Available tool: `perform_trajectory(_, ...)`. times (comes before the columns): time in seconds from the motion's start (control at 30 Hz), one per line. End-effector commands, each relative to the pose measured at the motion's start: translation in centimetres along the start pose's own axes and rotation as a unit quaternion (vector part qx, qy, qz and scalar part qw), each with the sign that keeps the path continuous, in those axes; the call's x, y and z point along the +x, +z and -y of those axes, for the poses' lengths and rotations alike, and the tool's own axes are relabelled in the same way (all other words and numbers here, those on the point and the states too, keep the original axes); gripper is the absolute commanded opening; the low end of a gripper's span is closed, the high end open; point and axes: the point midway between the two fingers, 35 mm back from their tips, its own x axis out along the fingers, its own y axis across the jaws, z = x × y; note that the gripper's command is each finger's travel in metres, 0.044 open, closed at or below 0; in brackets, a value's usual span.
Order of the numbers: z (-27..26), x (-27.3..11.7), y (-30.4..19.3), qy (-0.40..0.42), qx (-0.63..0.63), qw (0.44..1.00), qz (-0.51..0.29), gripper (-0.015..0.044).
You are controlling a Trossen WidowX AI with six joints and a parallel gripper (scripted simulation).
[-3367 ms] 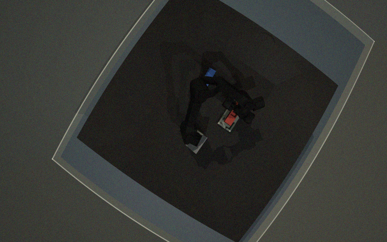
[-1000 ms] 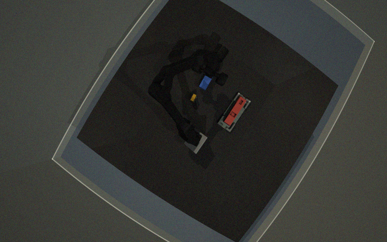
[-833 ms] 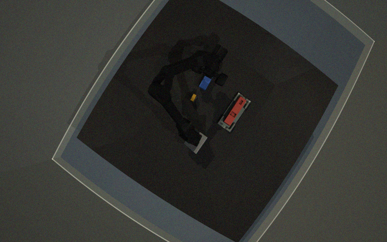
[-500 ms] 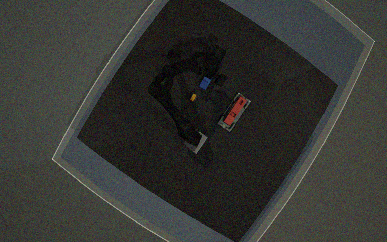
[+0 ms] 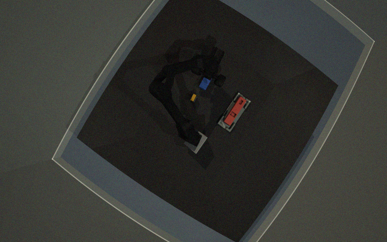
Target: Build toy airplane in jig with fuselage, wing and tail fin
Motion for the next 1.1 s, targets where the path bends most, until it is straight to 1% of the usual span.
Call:
perform_trajectory(0.0,0.2,1.1,-0.3,0.000,0.005,1.000,-0.007,0.0440)
perform_trajectory(0.33,0.2,2.3,-0.4,0.000,0.005,1.000,-0.007,0.0440)
perform_trajectory(0.63,0.2,2.3,-0.4,0.000,0.005,1.000,-0.007,0.0204)
perform_trajectory(0.9,0.2,2.3,-0.4,0.000,0.005,1.000,-0.007,0.0150)
perform_trajectory(1.07,0.2,1.9,-0.3,-0.001,0.005,1.000,-0.008,0.0019)
